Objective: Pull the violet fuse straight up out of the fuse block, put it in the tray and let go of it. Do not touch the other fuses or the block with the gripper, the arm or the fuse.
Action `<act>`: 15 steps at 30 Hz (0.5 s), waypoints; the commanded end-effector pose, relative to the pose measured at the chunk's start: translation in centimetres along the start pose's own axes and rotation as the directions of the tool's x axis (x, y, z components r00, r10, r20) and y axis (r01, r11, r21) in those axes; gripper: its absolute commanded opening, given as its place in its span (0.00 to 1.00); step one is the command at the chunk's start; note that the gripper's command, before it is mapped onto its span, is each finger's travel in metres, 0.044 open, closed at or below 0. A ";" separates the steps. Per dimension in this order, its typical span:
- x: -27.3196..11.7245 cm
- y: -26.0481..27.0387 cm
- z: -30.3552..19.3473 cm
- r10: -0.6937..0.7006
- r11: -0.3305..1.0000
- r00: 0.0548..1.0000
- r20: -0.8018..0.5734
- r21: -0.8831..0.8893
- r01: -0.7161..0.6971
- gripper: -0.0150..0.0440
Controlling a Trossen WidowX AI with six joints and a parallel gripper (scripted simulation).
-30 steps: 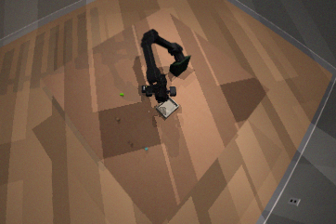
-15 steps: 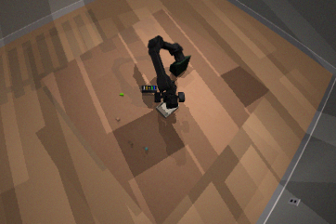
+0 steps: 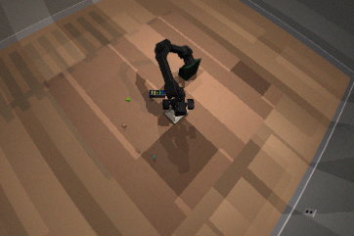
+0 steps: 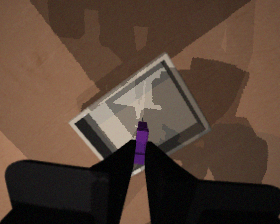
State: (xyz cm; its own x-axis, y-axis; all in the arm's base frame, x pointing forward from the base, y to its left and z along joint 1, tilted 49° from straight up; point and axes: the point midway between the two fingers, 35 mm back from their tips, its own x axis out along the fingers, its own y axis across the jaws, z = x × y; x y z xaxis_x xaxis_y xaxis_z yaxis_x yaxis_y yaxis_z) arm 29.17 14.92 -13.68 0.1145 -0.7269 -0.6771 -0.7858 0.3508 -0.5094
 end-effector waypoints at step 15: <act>1.6 0.0 -0.1 0.000 1.000 1.000 -0.002 0.000 0.000 0.48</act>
State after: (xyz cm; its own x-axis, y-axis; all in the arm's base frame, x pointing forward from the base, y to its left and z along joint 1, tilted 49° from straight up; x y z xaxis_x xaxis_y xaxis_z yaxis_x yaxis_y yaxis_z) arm 29.29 13.66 -14.76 0.1124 -0.7289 -0.6753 -0.7861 0.3504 -0.5091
